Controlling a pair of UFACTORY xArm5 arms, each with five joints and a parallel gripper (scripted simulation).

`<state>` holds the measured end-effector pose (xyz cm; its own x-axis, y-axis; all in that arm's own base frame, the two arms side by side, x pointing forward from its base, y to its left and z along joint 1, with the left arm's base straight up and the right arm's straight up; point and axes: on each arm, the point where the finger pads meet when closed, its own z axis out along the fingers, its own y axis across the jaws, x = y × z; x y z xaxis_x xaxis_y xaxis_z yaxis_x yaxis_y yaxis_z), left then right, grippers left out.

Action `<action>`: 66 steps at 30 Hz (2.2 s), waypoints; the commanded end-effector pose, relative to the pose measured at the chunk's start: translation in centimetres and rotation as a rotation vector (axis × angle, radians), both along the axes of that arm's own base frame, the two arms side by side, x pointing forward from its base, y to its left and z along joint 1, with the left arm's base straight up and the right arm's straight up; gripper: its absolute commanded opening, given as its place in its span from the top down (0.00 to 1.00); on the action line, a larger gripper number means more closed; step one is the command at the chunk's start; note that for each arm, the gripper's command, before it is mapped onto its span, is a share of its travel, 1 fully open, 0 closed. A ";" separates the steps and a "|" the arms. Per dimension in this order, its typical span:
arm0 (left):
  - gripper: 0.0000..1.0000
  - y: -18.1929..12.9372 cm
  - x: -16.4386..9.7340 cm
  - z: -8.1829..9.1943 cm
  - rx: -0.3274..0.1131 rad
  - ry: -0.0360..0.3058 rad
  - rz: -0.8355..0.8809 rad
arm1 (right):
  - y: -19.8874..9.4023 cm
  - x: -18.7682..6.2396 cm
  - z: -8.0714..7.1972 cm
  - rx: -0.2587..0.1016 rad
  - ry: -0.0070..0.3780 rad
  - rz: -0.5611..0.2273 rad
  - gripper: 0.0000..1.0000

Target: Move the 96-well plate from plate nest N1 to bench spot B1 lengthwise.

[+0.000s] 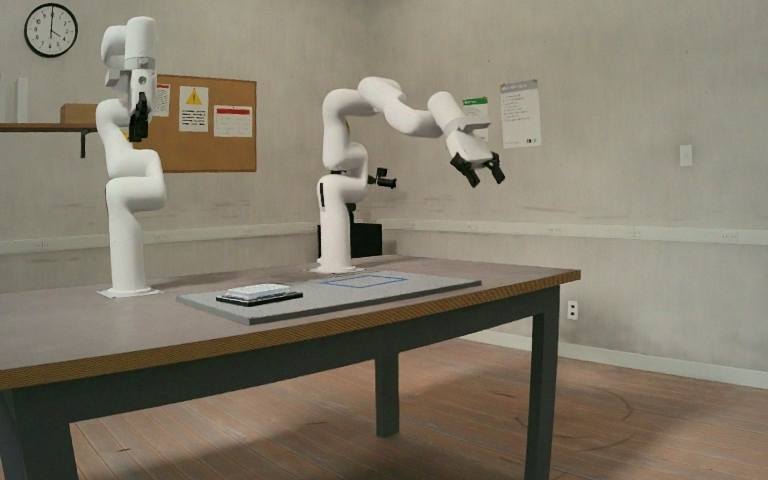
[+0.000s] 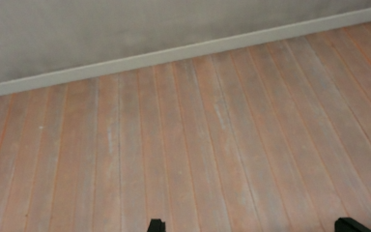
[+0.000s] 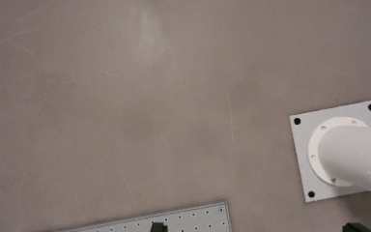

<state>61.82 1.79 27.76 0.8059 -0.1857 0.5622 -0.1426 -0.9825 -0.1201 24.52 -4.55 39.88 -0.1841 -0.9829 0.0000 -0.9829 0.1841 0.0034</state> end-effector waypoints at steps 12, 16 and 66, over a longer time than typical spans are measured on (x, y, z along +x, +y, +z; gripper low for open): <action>0.00 -6.1 1.2 -1.1 0.004 0.055 -0.123 | 0.0 0.0 0.1 -0.001 -0.003 0.000 0.00; 0.00 -7.5 1.4 -1.4 0.004 0.055 -0.123 | 0.0 0.0 0.1 -0.001 -0.003 0.000 0.00; 0.00 -27.2 -0.9 -6.1 0.107 0.263 -0.554 | 0.0 0.0 0.1 -0.001 -0.003 0.000 0.00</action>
